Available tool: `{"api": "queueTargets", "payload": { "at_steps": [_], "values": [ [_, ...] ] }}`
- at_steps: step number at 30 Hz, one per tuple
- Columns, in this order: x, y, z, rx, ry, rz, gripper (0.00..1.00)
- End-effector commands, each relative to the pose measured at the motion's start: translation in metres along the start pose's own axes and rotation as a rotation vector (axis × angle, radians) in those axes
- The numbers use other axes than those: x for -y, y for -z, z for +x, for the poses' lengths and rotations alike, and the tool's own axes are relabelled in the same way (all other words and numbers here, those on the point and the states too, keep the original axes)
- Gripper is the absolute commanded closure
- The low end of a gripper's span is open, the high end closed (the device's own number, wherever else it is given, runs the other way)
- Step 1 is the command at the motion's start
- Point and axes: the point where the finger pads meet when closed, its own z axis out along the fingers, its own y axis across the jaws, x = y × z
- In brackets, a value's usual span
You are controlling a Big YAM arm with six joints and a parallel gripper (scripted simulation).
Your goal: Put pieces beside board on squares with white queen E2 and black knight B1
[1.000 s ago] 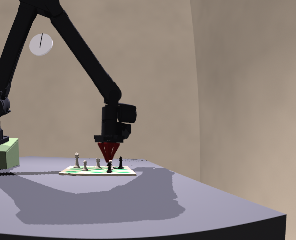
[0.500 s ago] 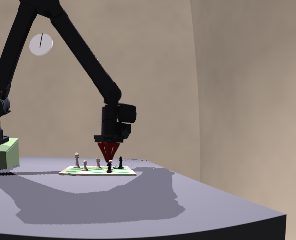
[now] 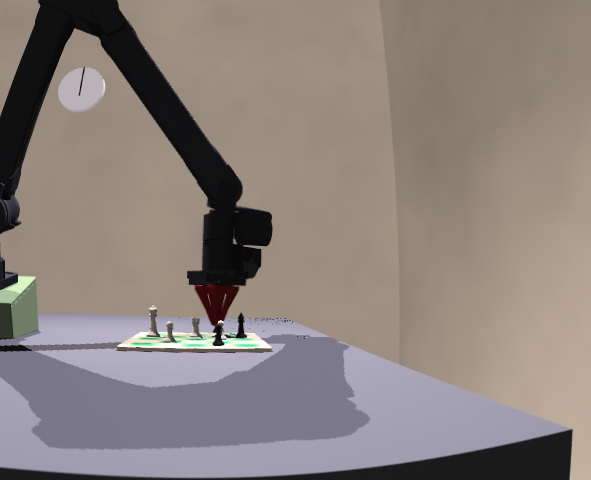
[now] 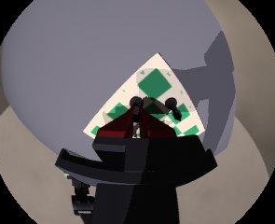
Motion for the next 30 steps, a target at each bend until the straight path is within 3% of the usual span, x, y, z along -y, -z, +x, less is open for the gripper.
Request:
{"api": "queueTargets", "payload": {
  "at_steps": [1,30],
  "values": [
    [-0.0002,0.0123,-0.0104,0.041,0.019,0.027,1.0],
    [0.0014,0.0159,-0.0116,0.049,0.017,0.032,1.0]
  ]
}}
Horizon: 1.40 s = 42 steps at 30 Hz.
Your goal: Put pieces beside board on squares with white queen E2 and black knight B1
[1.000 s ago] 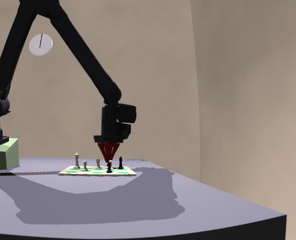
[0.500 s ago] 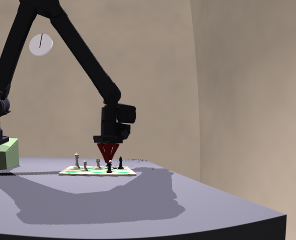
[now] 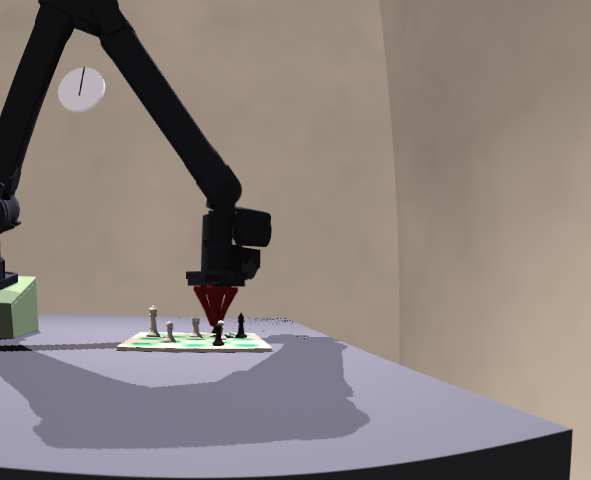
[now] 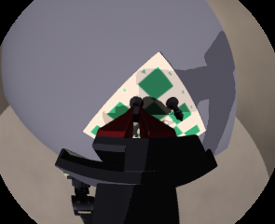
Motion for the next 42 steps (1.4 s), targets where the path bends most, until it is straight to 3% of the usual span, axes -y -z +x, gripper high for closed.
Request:
{"api": "queueTargets", "payload": {
  "at_steps": [1,11,27,42],
  "values": [
    [0.003,0.017,-0.013,0.052,0.016,0.034,1.0],
    [0.003,0.017,-0.013,0.05,0.017,0.033,1.0],
    [-0.002,0.0,-0.008,0.02,0.02,0.014,1.0],
    [-0.001,0.0,-0.008,0.022,0.018,0.016,1.0]
  ]
}}
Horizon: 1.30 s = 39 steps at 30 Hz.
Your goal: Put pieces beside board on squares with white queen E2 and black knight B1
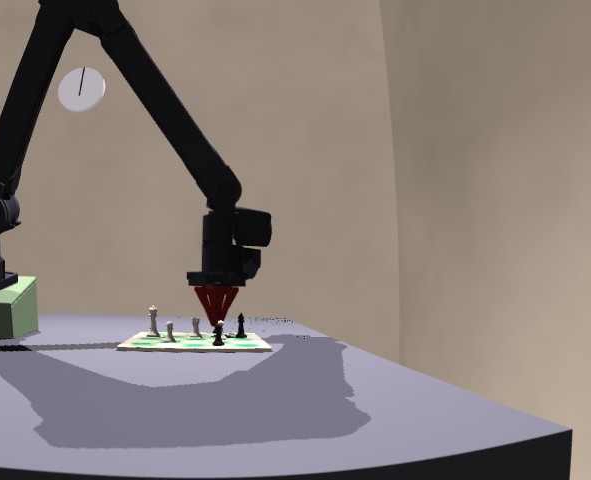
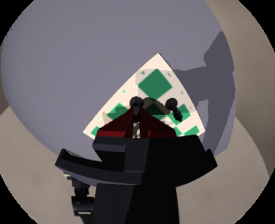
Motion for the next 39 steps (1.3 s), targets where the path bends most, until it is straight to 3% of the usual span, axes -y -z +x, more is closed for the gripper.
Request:
{"api": "queueTargets", "payload": {
  "at_steps": [1,26,27,32,33,38,39],
  "values": [
    [-0.0019,0.0007,-0.0061,0.016,0.018,0.012,1.0],
    [-0.0019,0.0007,-0.0061,0.016,0.018,0.012,1.0],
    [-0.0019,0.0007,-0.0061,0.016,0.018,0.012,0.92],
    [-0.0019,0.0007,-0.0061,0.016,0.018,0.012,0.85],
    [-0.0019,0.0007,-0.0061,0.016,0.018,0.012,0.78],
    [-0.0019,0.0007,-0.0061,0.016,0.018,0.012,0.71],
    [-0.0019,0.0007,-0.0061,0.016,0.018,0.012,0.64]
  ]
}}
